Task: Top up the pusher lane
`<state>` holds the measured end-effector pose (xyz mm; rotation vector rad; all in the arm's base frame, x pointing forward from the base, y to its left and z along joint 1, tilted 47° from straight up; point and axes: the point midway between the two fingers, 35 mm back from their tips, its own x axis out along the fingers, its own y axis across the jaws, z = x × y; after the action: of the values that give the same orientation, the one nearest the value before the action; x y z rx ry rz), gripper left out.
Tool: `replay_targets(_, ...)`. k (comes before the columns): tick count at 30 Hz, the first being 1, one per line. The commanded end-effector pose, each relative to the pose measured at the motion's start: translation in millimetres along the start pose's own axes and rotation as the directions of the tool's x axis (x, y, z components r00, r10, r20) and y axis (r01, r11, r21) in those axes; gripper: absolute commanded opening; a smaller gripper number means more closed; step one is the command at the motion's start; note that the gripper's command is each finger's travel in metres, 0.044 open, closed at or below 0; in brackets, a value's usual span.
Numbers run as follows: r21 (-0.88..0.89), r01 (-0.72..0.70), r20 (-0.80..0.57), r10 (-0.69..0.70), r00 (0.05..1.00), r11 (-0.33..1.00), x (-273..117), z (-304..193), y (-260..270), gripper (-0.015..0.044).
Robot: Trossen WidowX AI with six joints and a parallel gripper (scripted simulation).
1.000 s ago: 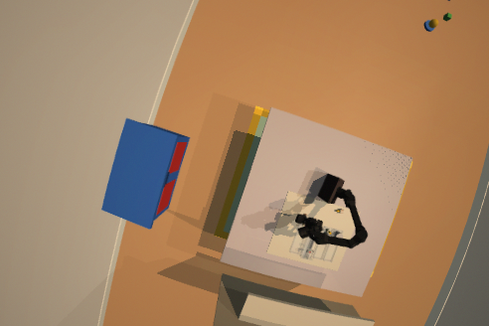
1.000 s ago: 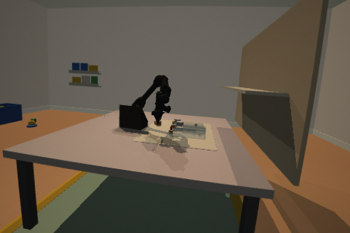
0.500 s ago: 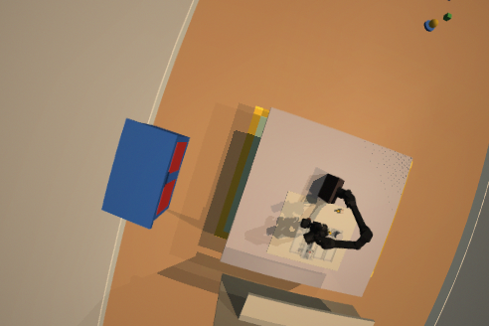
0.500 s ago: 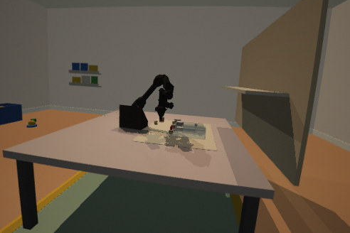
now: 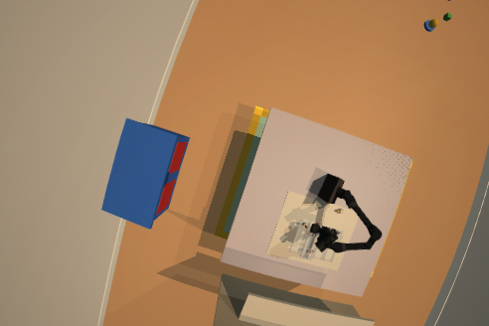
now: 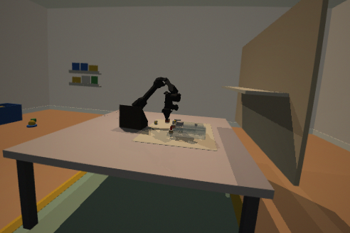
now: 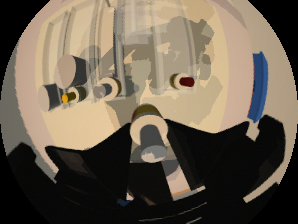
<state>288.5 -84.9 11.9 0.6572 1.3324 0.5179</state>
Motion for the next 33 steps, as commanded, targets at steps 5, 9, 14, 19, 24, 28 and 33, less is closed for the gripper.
replay_targets(5,-0.006,-0.023,0.006,0.023,1.0,1.0,14.2,0.4,50.4,0.0)
replay_targets(9,-0.007,-0.025,0.006,0.025,1.0,1.0,16.3,0.0,54.5,0.0)
replay_targets(14,-0.007,-0.026,0.006,0.026,1.0,1.0,29.1,-0.1,54.7,0.0)
replay_targets(19,-0.007,-0.027,0.005,0.027,1.0,1.0,40.7,-0.7,55.2,0.0)
replay_targets(24,-0.007,-0.027,0.006,0.027,1.0,1.0,40.8,0.4,55.2,0.0)
replay_targets(28,-0.007,-0.026,0.006,0.026,1.0,1.0,40.8,2.2,55.2,0.0)
replay_targets(33,-0.007,-0.026,0.006,0.026,1.0,1.0,40.9,4.5,55.2,0.0)
